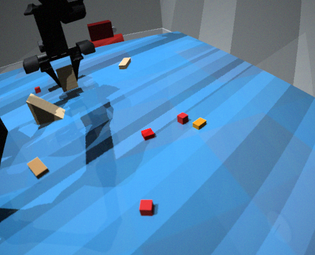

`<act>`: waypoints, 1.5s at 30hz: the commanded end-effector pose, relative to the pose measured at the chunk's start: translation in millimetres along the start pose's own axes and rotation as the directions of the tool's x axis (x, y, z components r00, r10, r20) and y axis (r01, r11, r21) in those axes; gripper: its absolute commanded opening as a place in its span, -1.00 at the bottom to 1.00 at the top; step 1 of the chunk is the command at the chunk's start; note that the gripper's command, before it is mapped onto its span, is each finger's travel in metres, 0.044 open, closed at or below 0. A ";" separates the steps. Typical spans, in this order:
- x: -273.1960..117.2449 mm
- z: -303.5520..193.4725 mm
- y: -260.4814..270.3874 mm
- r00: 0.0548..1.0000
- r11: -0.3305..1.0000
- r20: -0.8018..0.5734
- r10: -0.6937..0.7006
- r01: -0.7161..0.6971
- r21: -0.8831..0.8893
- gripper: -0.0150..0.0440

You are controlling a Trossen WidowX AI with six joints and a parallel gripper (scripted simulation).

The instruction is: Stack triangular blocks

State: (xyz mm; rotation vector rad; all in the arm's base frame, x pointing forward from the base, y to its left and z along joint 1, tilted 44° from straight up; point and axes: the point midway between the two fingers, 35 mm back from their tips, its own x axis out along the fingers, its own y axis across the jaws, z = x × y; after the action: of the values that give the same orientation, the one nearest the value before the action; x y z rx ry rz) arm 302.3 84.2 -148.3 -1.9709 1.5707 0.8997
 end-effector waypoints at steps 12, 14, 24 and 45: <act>2.3 0.8 2.1 1.000 0.960 0.000 0.009 -0.008 -0.280 -0.49; 4.9 0.7 1.9 1.000 0.961 0.000 0.008 -0.008 -0.276 -0.49; 21.6 -0.1 1.2 1.000 0.967 -0.001 0.003 -0.003 -0.254 -0.49; 27.3 -0.9 0.2 1.000 0.971 0.003 0.000 0.001 -0.239 -0.31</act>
State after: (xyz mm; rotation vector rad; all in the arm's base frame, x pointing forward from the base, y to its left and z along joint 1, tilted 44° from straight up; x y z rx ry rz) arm 306.0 65.2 -167.8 -2.1302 1.5198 1.1371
